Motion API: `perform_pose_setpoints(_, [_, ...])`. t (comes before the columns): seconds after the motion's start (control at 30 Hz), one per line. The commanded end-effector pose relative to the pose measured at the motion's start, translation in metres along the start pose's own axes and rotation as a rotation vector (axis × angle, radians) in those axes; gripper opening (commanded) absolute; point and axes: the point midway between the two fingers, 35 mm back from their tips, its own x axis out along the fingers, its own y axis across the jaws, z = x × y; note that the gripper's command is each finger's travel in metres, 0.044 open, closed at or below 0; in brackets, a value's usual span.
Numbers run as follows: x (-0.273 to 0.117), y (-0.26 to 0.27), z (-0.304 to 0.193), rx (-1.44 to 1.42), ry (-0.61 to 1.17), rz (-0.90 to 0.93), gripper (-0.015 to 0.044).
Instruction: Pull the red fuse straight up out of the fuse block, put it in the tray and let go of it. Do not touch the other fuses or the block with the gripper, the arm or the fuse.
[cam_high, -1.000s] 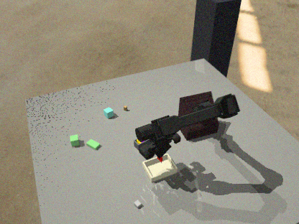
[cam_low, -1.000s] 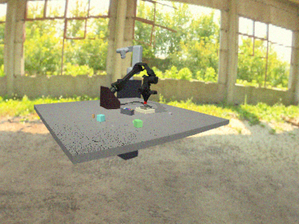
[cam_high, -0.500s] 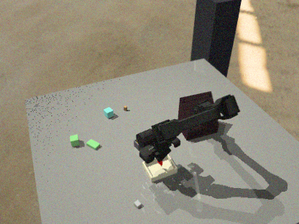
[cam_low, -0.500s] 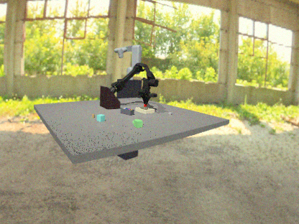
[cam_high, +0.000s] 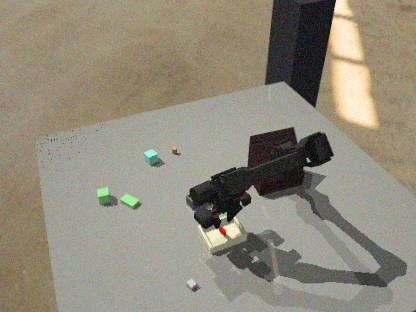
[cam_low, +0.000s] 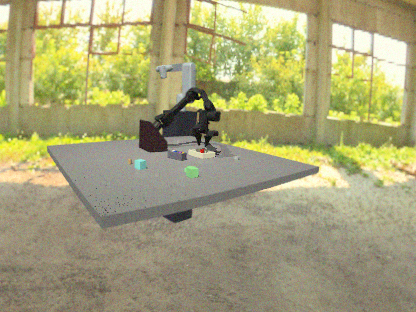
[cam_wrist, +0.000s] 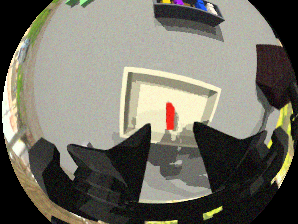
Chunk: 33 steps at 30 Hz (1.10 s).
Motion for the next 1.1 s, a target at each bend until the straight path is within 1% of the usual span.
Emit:
perform_pose_setpoints(0.0, [-0.003, 0.0, 0.0, 0.0, -0.001, -0.001, 0.033])
perform_pose_setpoints(0.1, [-0.033, 0.0, 0.001, 0.005, -0.007, -0.003, 0.033])
perform_pose_setpoints(0.13, [-0.036, -0.001, 0.001, 0.006, -0.007, -0.003, 0.033])
perform_pose_setpoints(1.07, [-0.034, -0.001, 0.002, 0.012, -0.012, -0.005, 0.033])
